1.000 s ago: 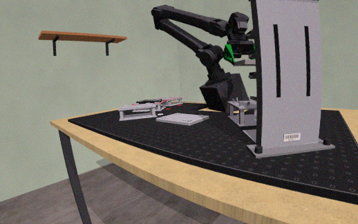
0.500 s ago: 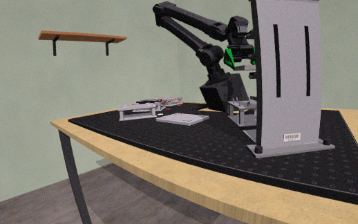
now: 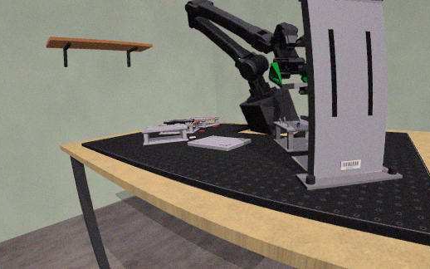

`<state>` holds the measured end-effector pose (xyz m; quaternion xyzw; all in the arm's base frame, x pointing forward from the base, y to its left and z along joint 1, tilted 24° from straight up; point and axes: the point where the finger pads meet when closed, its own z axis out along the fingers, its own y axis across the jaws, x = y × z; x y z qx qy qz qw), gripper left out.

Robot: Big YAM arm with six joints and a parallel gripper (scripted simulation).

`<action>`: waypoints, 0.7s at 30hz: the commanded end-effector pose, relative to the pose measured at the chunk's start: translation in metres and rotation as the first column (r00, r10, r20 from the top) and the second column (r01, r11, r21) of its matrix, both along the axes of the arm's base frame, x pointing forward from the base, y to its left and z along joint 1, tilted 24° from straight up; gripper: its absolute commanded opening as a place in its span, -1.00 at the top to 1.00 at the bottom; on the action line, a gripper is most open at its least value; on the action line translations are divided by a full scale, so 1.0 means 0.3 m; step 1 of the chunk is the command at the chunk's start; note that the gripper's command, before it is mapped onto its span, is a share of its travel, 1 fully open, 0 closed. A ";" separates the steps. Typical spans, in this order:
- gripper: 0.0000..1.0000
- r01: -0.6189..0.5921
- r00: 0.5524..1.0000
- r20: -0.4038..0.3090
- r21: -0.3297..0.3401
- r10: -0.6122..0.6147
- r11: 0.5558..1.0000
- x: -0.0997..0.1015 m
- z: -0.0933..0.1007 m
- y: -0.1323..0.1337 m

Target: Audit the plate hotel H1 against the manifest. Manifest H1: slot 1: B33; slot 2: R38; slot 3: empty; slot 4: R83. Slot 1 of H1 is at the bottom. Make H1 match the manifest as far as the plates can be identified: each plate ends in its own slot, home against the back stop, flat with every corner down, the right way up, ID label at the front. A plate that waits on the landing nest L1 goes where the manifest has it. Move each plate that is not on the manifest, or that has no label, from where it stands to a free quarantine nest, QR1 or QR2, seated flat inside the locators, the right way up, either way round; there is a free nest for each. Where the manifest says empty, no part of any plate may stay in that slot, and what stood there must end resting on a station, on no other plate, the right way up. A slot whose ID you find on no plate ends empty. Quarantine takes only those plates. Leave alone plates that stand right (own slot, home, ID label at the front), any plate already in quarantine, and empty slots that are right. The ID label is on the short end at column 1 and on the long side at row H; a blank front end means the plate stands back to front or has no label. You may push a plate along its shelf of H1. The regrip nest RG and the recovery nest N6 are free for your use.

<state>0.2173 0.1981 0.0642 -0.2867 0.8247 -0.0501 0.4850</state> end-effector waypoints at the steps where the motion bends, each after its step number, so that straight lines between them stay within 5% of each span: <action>1: -0.72 0.002 1.000 0.010 0.005 -0.002 1.000 0.020 -0.003 0.007; 11: -0.72 0.002 1.000 0.010 0.005 -0.002 1.000 0.029 -0.032 -0.002; 12: -0.72 0.001 1.000 0.029 0.043 -0.002 0.999 0.057 0.022 0.053; 15: -0.72 0.002 1.000 0.012 0.006 -0.002 1.000 0.034 -0.041 -0.002; 21: -0.72 0.002 1.000 0.014 0.011 -0.002 1.000 0.044 -0.054 -0.001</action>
